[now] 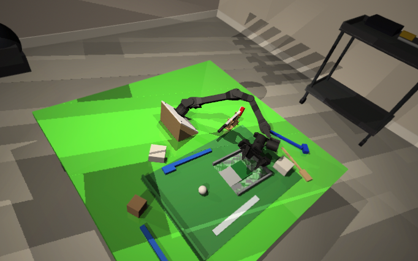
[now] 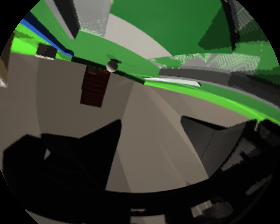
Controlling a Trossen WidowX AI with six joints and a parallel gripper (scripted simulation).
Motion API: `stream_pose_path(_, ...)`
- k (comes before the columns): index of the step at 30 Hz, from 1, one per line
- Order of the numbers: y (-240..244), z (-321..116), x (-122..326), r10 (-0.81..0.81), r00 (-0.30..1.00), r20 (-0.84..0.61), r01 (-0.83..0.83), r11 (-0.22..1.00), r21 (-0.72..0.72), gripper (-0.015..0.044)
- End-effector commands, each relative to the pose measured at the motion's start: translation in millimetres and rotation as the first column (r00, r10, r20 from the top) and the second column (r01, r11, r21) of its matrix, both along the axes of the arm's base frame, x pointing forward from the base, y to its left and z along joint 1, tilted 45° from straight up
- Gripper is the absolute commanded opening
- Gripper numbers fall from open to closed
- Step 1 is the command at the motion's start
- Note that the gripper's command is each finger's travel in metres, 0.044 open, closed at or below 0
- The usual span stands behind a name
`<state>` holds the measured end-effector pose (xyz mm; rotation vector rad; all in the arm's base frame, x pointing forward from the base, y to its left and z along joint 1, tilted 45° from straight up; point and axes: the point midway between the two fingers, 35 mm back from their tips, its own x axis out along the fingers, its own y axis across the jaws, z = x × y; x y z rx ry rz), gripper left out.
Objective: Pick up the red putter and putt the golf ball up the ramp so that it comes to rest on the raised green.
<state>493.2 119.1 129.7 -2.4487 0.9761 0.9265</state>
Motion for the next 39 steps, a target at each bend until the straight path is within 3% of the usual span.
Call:
stream_pose_path(1, -1, -1, -1, 0.002, 1.0, -0.007, -0.002, 1.0, 0.004, 0.0426)
stream_pose_path(4, -13, -13, -16, 0.027, 0.993, -0.115, -0.019, 0.998, 0.067, 0.044)
stream_pose_path(9, -41, -42, -85, 0.138, 0.895, -0.425, 0.016, 0.941, 0.338, 0.044)
stream_pose_path(15, -52, -39, -187, 0.332, 0.715, -0.615, 0.224, 0.725, 0.652, 0.044)
stream_pose_path(20, -40, -8, -256, 0.477, 0.657, -0.584, 0.446, 0.378, 0.811, 0.044)
stream_pose_path(24, -27, 26, -281, 0.512, 0.696, -0.503, 0.546, 0.076, 0.834, 0.044)
stream_pose_path(39, -9, 12, -283, 0.516, 0.699, -0.495, 0.546, 0.062, 0.835, 0.044)
